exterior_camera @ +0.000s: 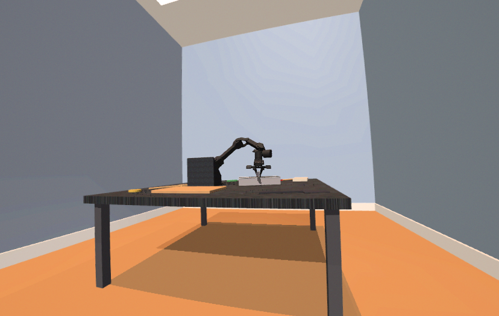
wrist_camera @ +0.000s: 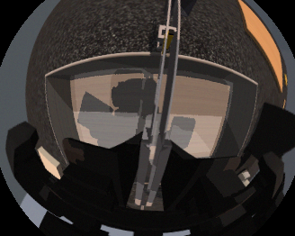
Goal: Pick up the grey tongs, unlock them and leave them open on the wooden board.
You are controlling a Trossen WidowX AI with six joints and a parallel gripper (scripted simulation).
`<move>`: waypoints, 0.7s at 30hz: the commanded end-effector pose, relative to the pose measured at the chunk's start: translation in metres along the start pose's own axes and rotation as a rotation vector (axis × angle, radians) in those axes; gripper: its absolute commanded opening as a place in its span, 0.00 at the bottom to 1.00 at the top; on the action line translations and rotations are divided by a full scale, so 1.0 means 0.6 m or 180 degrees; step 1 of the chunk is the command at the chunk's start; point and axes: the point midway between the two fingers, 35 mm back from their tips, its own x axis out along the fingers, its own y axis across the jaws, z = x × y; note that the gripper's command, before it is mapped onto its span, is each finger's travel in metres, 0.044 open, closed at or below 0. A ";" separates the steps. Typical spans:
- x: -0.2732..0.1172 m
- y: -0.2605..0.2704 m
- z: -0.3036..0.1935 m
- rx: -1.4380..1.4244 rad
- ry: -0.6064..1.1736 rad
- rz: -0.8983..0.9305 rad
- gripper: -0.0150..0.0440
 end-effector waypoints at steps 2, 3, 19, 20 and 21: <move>-0.112 0.007 0.011 -0.0002 -0.0057 0.0074 0.00; -0.142 0.003 0.009 0.0001 -0.0051 0.0074 0.00; -0.183 -0.007 0.015 -0.0042 -0.0026 0.0074 0.00; -0.184 -0.008 0.023 -0.0080 -0.0034 0.0074 0.00; -0.185 -0.011 0.034 -0.0127 -0.0043 0.0074 0.00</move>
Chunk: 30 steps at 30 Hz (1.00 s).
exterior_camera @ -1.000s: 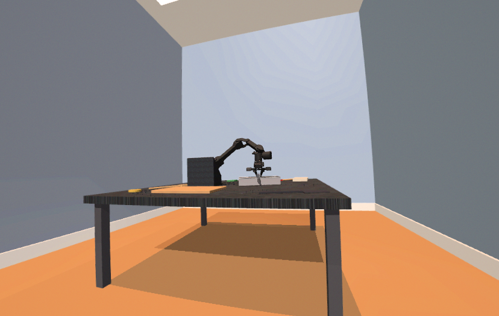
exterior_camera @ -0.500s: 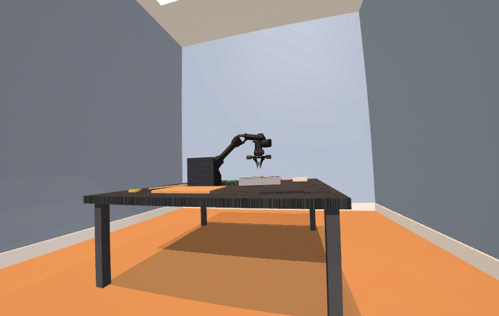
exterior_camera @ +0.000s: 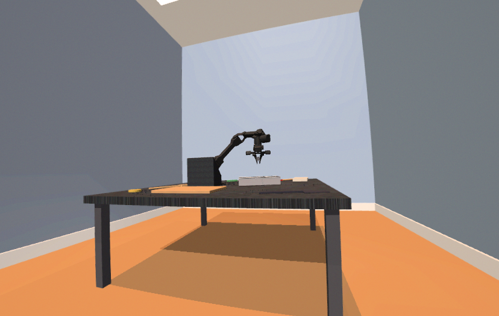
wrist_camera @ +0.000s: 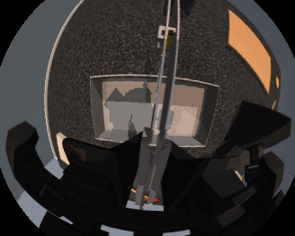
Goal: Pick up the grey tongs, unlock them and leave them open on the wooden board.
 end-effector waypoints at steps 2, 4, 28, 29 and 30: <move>-0.009 -0.014 0.049 -0.0174 -0.0057 0.0007 0.00; -0.012 -0.024 0.075 -0.0267 -0.0066 0.0005 0.00; -0.023 -0.194 0.341 -0.1756 -0.0114 -0.0044 0.00; -0.023 -0.203 0.351 -0.1822 -0.0109 -0.0044 0.00; -0.022 -0.212 0.359 -0.1887 -0.0104 -0.0044 0.00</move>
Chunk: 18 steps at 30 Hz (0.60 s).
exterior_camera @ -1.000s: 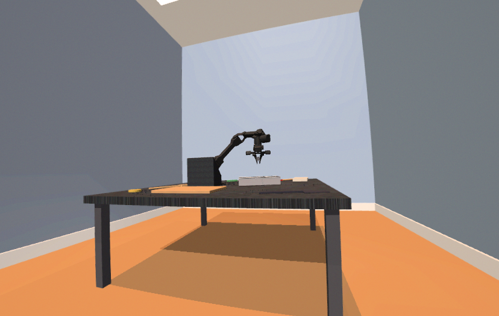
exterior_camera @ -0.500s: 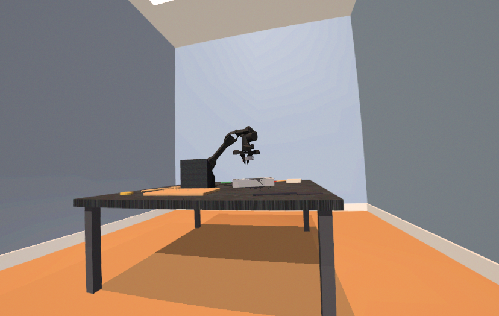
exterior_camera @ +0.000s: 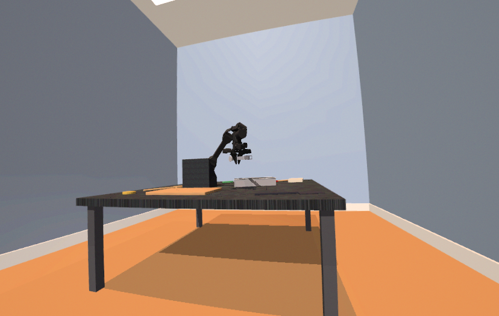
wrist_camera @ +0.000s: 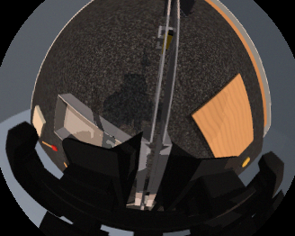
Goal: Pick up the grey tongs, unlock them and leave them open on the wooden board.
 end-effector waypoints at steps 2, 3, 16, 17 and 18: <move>0.000 -0.060 0.016 -0.0315 -0.0019 -0.0001 0.00; 0.002 -0.070 0.018 -0.0369 -0.0015 0.0002 0.00; -0.004 -0.111 0.018 -0.0556 -0.0032 -0.0014 0.00; -0.006 -0.124 0.018 -0.0612 -0.0039 -0.0021 0.00; -0.008 -0.137 0.017 -0.0670 -0.0045 -0.0029 0.00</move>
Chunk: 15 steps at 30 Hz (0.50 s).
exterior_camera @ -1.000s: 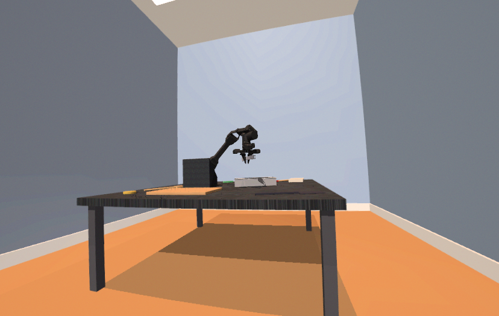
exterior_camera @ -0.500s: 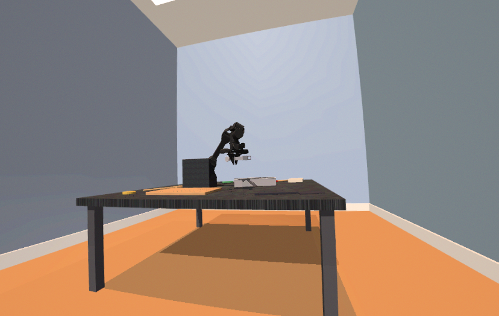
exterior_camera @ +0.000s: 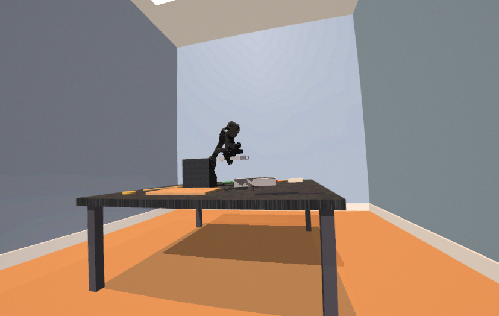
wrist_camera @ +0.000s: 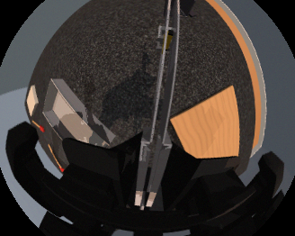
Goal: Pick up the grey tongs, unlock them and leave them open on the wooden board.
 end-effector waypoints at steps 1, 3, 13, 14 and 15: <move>-0.012 -0.050 -0.011 -0.0150 -0.0056 -0.0037 0.00; -0.016 -0.075 -0.019 -0.0264 -0.0063 -0.0052 0.00; -0.026 -0.193 -0.071 -0.0798 -0.0064 -0.0106 0.00; -0.026 -0.204 -0.077 -0.0855 -0.0062 -0.0109 0.00; -0.026 -0.216 -0.083 -0.0915 -0.0059 -0.0111 0.00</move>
